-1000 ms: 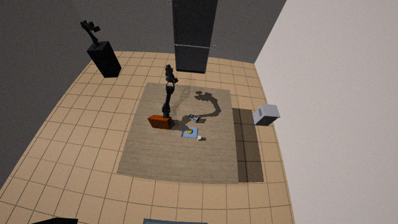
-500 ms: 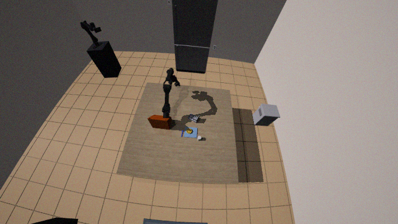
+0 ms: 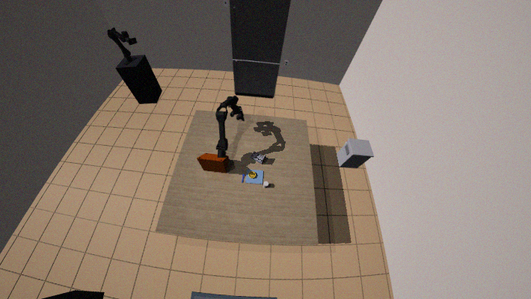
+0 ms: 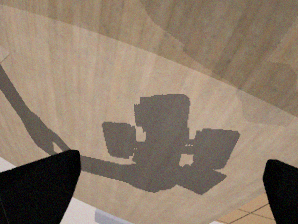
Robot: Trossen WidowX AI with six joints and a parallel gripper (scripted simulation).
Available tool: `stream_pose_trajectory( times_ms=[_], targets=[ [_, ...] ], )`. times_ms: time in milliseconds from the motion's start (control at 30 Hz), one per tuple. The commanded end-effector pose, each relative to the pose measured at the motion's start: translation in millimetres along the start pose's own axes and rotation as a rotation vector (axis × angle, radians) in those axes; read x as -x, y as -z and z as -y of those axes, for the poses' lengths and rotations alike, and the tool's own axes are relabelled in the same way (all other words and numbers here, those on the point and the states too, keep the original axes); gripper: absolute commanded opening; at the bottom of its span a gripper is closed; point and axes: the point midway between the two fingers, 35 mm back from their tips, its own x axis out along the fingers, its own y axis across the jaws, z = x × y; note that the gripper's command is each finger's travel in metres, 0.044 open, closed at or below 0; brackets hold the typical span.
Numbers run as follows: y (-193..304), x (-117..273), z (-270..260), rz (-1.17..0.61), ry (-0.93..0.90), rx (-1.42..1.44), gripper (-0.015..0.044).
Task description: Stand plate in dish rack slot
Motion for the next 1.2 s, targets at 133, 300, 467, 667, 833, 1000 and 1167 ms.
stream_pose_trajectory(
  times_ms=[133, 300, 467, 667, 833, 1000, 1167],
  targets=[
    [7.7, -35.5, -19.8, 0.008, -0.107, -0.108, 0.04],
    [14.8, -57.4, -37.2, 0.013, -0.19, -0.196, 0.04],
    [22.1, -77.9, -56.9, 0.019, -0.272, -0.286, 0.04],
    [30.7, -100.4, -82.9, 0.03, -0.368, -0.392, 0.04],
    [37.3, -117.7, -107.5, 0.041, -0.448, -0.491, 0.04],
    [43.3, -133.3, -134.6, 0.051, -0.527, -0.598, 0.04],
    [49.3, -145.5, -163.5, 0.056, -0.603, -0.712, 0.04]
  ],
)
